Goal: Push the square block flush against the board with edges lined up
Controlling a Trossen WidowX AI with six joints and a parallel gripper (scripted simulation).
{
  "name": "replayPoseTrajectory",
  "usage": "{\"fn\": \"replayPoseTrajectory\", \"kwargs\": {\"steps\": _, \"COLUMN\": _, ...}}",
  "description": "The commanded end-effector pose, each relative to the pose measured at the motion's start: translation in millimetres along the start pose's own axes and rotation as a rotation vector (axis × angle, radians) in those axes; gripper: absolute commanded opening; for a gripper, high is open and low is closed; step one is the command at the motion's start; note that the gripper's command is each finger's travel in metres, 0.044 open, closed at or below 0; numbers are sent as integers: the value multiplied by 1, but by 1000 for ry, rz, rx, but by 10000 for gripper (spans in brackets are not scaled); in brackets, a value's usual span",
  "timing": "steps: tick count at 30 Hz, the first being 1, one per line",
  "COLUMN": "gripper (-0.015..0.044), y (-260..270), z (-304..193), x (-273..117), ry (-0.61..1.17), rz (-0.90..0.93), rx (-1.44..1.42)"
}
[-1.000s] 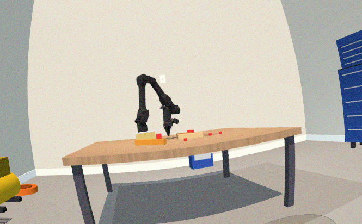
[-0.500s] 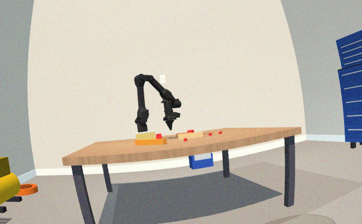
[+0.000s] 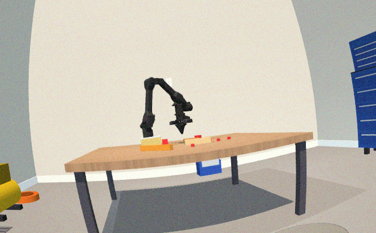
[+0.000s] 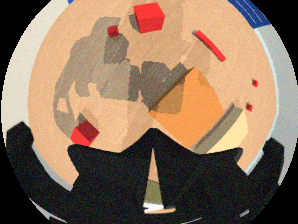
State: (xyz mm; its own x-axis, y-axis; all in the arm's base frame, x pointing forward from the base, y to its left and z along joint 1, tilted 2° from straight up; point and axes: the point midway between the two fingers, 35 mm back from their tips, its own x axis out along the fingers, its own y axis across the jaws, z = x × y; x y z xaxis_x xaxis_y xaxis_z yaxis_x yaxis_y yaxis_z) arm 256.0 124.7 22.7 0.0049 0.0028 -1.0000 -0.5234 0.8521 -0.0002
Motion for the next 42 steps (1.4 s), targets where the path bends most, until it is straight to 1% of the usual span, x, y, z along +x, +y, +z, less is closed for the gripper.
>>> {"fn": "replayPoseTrajectory", "kwargs": {"steps": 1, "gripper": 0, "y": -1, "z": 11, "x": 1, "ry": 5, "rz": 0, "rx": -140}}
{"fn": "replayPoseTrajectory", "kwargs": {"steps": 22, "gripper": 0, "y": -4, "z": 67, "x": 5, "ry": 7, "rz": 2, "rx": -865}}
{"fn": "replayPoseTrajectory", "kwargs": {"steps": 29, "gripper": 0, "y": -4, "z": 69, "x": 8, "ry": 7, "rz": 2, "rx": -888}}
{"fn": "replayPoseTrajectory", "kwargs": {"steps": 30, "gripper": 0, "y": -4, "z": 69, "x": 17, "ry": 7, "rz": 2, "rx": -888}}
{"fn": "replayPoseTrajectory", "kwargs": {"steps": 32, "gripper": 0, "y": -4, "z": 69, "x": 48, "ry": 7, "rz": 2, "rx": -888}}
{"fn": "replayPoseTrajectory", "kwargs": {"steps": 34, "gripper": 0, "y": -4, "z": 68, "x": 60, "ry": 7, "rz": 2, "rx": -888}}
{"fn": "replayPoseTrajectory", "kwargs": {"steps": 42, "gripper": 0, "y": -5, "z": 67, "x": 60, "ry": 7, "rz": 2, "rx": -888}}
